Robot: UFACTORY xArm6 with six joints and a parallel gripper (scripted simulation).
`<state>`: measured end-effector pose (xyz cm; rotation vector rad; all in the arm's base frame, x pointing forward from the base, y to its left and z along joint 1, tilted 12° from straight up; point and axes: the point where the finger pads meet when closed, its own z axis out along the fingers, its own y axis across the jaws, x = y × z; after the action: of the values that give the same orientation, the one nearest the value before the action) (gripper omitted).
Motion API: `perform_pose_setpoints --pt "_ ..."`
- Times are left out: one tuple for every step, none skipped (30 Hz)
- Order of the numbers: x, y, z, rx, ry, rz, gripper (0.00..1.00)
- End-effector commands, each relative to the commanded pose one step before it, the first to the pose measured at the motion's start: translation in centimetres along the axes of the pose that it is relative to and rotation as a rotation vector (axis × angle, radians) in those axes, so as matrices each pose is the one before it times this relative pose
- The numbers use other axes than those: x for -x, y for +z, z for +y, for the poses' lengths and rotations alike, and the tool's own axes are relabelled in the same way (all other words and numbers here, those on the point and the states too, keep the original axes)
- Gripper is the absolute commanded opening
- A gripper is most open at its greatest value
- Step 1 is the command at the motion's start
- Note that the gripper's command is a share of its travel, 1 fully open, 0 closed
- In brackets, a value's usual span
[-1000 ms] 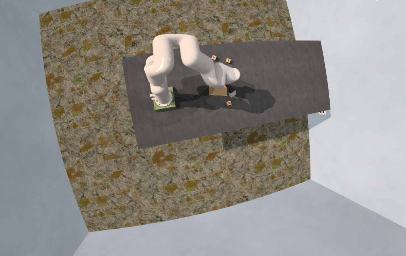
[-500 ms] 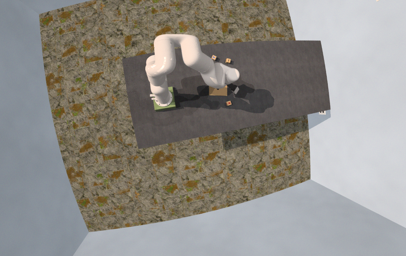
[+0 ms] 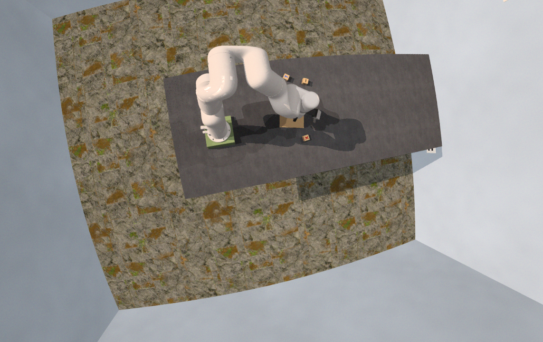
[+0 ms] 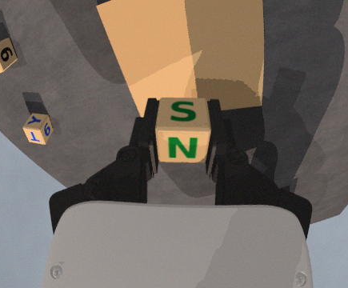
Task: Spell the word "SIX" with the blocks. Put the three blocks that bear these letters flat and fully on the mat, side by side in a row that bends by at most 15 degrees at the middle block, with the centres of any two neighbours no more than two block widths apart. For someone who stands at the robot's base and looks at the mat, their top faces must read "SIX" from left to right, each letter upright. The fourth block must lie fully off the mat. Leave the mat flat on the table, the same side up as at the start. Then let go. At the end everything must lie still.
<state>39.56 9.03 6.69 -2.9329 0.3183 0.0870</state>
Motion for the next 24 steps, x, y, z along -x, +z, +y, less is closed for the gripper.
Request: perform_pose_setpoints --pt "-0.113 0.238 -0.067 -0.01225 -0.1392 0.00344 0.27" --pt "0.005 0.061 0.0 0.00006 -0.02198 0.00001 0.27" --pt "0.005 0.064 0.0 0.00007 -0.02292 0.00001 0.27" --pt "0.006 0.069 0.0 0.00008 -0.02476 0.0 0.27" --pt "0.006 0.067 0.0 0.00008 -0.0242 0.0 0.27" --pt "0.005 0.065 0.0 0.00008 -0.02345 0.0 0.27" --pt "0.006 0.067 -0.001 0.00009 -0.02418 0.0 0.27" --pt "0.006 0.066 -0.001 0.00009 -0.02387 0.0 0.27" --pt "0.006 0.066 -0.001 0.00009 -0.02377 -0.00001 0.27" --pt "0.006 0.066 -0.001 0.0001 -0.02368 -0.00001 0.27" --pt "0.006 0.067 -0.001 0.0001 -0.02416 -0.00001 0.27" --pt "0.006 0.066 -0.001 0.0001 -0.02385 -0.00001 0.27" --pt "0.006 0.066 -0.001 0.00011 -0.02388 -0.00002 0.27" --pt "0.0 0.0 0.0 0.0 0.0 0.0 0.27" --pt "0.0 0.0 0.0 0.0 0.0 0.0 0.27" --pt "0.005 0.051 -0.001 0.00008 -0.0184 -0.00002 0.27" --pt "0.003 0.033 0.0 0.00006 -0.01195 -0.00001 0.27" --pt "0.002 0.018 0.0 0.00003 -0.00655 -0.00001 0.27" --pt "0.002 0.016 0.0 0.00003 -0.0056 -0.00001 0.27" --pt "0.001 0.007 0.0 0.00001 -0.00257 0.0 0.27" --pt "0.0 0.001 0.0 0.0 -0.00039 0.0 0.27" --pt "0.001 0.001 -0.001 -0.00008 -0.00002 0.00001 0.27" --pt "0.005 0.004 -0.008 -0.00054 -0.00012 0.00004 0.27" --pt "0.013 0.01 -0.02 -0.00142 -0.00032 0.00012 0.27"
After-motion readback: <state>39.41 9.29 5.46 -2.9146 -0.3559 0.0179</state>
